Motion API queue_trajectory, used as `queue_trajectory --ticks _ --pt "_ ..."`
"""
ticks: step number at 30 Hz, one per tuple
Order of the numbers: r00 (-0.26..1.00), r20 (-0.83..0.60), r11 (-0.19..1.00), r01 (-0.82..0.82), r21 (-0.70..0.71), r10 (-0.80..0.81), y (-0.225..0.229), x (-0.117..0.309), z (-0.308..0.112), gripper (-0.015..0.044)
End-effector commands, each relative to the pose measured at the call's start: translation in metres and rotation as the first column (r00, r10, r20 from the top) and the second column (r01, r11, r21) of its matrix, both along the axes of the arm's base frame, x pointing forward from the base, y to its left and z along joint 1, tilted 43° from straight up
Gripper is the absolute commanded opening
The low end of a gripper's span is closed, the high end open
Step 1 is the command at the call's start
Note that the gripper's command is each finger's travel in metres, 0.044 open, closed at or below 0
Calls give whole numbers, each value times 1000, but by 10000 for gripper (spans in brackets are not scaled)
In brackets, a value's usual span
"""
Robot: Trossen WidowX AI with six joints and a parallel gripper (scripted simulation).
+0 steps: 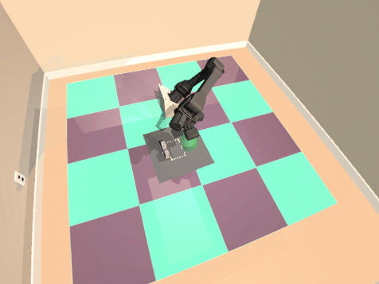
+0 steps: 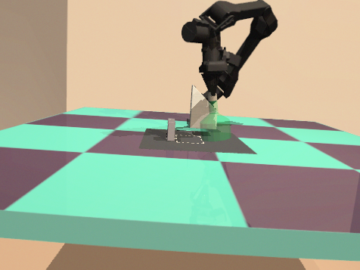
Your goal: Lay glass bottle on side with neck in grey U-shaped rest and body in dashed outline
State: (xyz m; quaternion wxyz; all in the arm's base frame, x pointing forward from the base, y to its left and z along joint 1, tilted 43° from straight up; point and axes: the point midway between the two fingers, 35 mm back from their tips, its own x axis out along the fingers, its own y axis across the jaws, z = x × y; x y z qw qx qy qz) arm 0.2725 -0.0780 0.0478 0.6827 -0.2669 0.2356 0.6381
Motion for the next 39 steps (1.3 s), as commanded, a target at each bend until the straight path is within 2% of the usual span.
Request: queue_trajectory --ticks 1,39 --pt "1000 0 1000 0 -8 0 -8 1 -5 113" --pt "1000 -4 998 3 60 -3 -28 1 -23 113"
